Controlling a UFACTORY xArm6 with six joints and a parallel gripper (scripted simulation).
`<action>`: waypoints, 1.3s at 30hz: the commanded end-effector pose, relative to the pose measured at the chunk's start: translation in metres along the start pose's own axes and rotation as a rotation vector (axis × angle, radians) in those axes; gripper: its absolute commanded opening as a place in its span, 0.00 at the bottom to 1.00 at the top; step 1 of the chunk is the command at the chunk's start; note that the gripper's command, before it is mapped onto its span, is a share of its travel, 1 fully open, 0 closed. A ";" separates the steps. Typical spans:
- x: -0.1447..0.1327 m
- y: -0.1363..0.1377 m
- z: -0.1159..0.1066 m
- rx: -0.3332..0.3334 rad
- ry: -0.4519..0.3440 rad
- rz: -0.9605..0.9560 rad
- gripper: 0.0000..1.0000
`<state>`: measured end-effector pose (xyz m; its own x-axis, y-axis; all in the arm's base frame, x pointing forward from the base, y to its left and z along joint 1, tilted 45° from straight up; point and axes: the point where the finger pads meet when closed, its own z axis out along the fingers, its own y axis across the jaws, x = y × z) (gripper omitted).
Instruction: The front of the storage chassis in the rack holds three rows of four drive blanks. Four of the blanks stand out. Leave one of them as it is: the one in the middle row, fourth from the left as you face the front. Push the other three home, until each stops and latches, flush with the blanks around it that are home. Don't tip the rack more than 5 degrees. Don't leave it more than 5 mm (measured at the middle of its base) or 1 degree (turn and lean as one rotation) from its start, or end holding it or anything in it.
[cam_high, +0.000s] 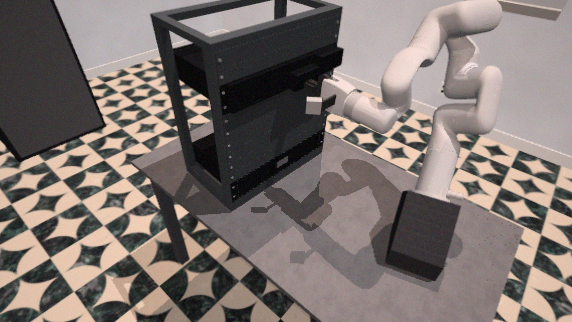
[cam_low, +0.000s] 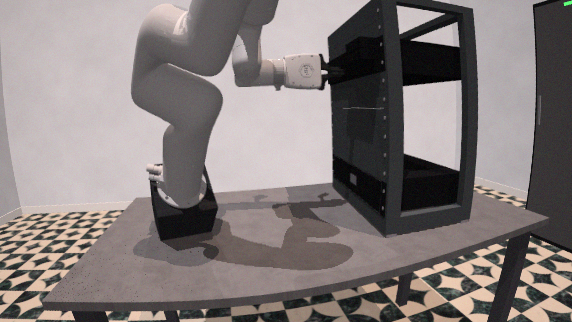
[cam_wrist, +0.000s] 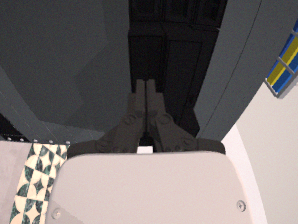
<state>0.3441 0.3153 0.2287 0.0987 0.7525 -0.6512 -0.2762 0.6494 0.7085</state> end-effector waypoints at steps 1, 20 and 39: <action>0.000 0.002 0.006 -0.001 -0.001 0.003 0.00; 0.000 0.002 0.016 -0.001 -0.001 0.003 0.00; 0.000 0.002 0.019 -0.001 -0.001 0.003 0.00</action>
<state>0.3613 0.3174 0.2336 0.0991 0.7525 -0.6511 -0.2758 0.6494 0.7087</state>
